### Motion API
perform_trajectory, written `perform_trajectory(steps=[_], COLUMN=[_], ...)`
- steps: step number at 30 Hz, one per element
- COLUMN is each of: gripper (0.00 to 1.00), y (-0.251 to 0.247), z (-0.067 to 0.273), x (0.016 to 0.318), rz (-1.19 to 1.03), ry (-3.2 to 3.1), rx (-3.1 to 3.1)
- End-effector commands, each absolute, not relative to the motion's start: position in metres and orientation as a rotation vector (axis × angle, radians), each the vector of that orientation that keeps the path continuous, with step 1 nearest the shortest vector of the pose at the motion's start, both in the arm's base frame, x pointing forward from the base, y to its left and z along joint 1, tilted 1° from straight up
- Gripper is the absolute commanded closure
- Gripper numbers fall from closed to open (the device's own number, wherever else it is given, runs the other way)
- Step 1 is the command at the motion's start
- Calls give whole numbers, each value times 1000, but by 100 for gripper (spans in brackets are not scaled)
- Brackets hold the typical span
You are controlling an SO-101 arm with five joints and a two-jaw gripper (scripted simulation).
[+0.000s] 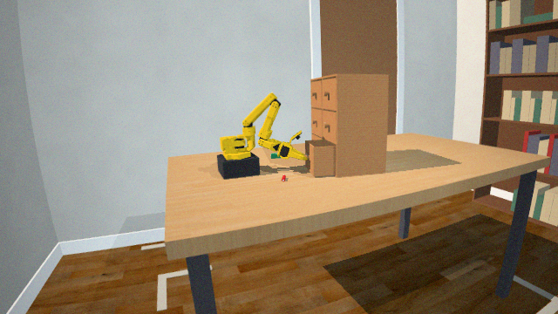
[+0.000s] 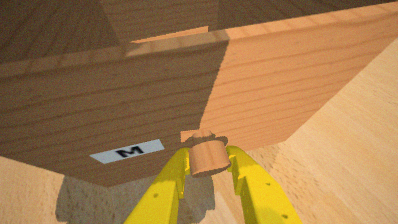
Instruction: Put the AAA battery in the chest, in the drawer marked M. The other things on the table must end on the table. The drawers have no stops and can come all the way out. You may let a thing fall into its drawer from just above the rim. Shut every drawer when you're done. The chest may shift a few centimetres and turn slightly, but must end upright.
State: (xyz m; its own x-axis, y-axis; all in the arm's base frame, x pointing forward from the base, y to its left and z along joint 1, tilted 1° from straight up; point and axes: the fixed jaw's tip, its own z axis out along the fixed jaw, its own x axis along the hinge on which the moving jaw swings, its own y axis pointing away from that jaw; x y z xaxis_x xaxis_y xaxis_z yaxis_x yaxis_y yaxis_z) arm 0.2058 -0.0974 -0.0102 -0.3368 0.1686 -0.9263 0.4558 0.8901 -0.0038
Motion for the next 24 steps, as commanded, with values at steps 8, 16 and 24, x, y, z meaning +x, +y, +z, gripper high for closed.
perform_trajectory(steps=[8, 16, 24], gripper=[91, 87, 82], y=[-100, -100, -100], z=[-9, -9, -9], x=[203, 203, 203], rz=[-324, -324, -324], ry=[1912, 1912, 1912], rx=[474, 474, 474])
